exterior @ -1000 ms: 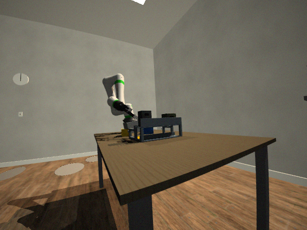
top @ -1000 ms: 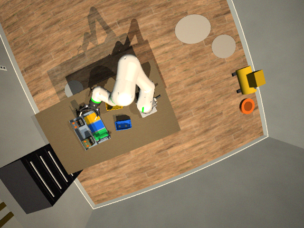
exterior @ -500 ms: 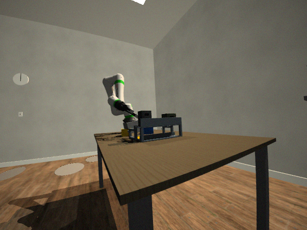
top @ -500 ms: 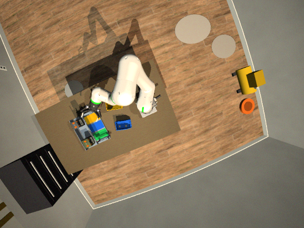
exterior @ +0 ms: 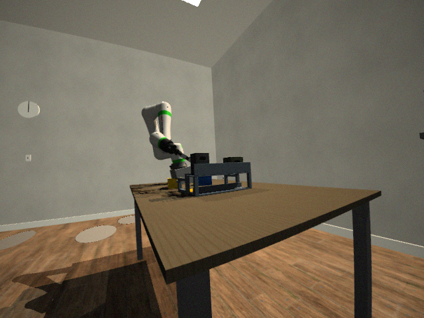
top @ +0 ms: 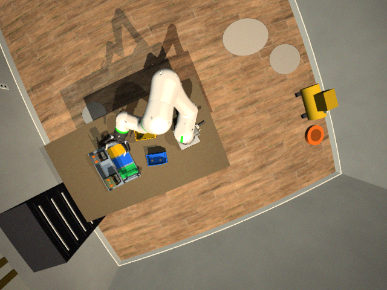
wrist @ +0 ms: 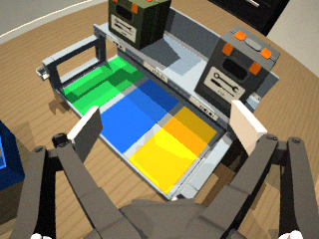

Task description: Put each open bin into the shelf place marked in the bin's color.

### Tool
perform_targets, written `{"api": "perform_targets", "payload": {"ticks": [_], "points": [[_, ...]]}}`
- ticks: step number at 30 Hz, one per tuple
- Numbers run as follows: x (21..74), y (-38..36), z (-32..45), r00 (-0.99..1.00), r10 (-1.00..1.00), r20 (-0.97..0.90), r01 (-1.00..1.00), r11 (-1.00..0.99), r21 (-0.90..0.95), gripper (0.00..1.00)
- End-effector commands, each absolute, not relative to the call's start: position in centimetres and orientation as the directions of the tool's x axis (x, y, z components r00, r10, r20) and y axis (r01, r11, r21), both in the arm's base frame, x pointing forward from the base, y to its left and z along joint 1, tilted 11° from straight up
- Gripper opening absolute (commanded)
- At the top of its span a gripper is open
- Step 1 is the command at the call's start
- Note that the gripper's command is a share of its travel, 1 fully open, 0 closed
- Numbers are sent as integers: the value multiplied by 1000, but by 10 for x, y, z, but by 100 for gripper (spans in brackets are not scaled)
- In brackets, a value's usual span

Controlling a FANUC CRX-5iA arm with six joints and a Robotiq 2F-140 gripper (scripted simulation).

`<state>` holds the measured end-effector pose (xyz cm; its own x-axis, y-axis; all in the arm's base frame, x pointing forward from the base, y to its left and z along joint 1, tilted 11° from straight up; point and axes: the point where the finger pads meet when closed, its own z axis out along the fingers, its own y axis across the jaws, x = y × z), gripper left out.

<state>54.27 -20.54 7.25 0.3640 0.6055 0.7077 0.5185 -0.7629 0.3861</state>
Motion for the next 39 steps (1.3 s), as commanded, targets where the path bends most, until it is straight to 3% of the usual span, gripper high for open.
{"api": "perform_targets", "payload": {"ticks": [1, 6, 39], "points": [[543, -205, 73, 364, 606, 708, 519, -763, 386, 100], [539, -189, 62, 433, 521, 736, 521, -810, 267, 100], [536, -180, 55, 472, 472, 744, 518, -832, 199, 100]]}}
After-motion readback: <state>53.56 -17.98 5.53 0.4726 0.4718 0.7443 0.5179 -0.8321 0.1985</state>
